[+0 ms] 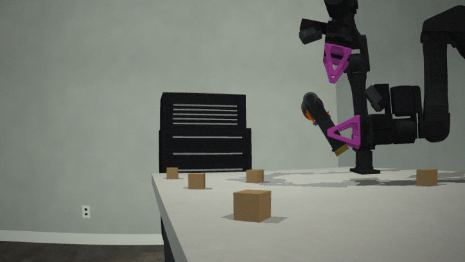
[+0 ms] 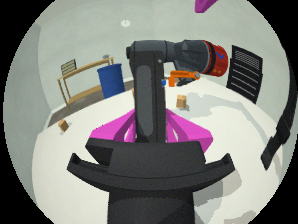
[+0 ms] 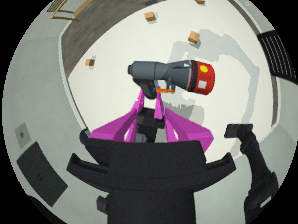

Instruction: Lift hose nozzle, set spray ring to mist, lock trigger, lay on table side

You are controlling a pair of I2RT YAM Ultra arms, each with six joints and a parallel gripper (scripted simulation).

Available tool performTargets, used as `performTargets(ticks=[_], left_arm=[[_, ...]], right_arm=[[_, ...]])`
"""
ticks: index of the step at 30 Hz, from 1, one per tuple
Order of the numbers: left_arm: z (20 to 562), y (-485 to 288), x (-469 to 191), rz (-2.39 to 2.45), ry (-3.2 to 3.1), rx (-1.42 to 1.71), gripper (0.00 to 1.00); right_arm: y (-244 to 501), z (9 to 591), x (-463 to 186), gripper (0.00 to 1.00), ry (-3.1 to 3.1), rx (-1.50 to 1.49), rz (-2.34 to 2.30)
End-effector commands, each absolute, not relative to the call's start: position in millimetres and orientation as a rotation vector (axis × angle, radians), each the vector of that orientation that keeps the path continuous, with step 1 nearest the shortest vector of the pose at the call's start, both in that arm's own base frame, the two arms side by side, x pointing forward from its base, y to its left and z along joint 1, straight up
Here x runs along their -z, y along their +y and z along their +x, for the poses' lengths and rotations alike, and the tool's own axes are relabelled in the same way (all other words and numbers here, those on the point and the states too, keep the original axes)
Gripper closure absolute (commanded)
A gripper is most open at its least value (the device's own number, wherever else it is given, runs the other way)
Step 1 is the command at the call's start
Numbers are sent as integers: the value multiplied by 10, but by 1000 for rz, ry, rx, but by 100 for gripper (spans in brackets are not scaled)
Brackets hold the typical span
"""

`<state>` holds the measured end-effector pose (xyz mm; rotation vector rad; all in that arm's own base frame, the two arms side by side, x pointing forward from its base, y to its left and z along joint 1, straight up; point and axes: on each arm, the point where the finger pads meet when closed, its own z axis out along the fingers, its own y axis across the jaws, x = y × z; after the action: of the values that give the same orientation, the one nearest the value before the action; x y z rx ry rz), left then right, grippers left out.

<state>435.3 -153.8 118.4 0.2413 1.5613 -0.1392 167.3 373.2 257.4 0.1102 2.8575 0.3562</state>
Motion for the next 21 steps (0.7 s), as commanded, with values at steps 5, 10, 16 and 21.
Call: performTargets(ticks=[5,10,16,21], left_arm=[[4438,-1572,-1767,186,1379,178,65],[4438,-1572,-1767,186,1379,178,65],[4438,-1572,-1767,186,1379,178,65],[4438,-1572,-1767,186,1379,178,65]], right_arm=[[3706,1712,-2705,62,2827,-382,123],[3708,1715,-2665,62,2832,-365,124],[3710,1708,-2633,62,2834,-360,120],[3676,1706,-2579,62,2845,-326,122]])
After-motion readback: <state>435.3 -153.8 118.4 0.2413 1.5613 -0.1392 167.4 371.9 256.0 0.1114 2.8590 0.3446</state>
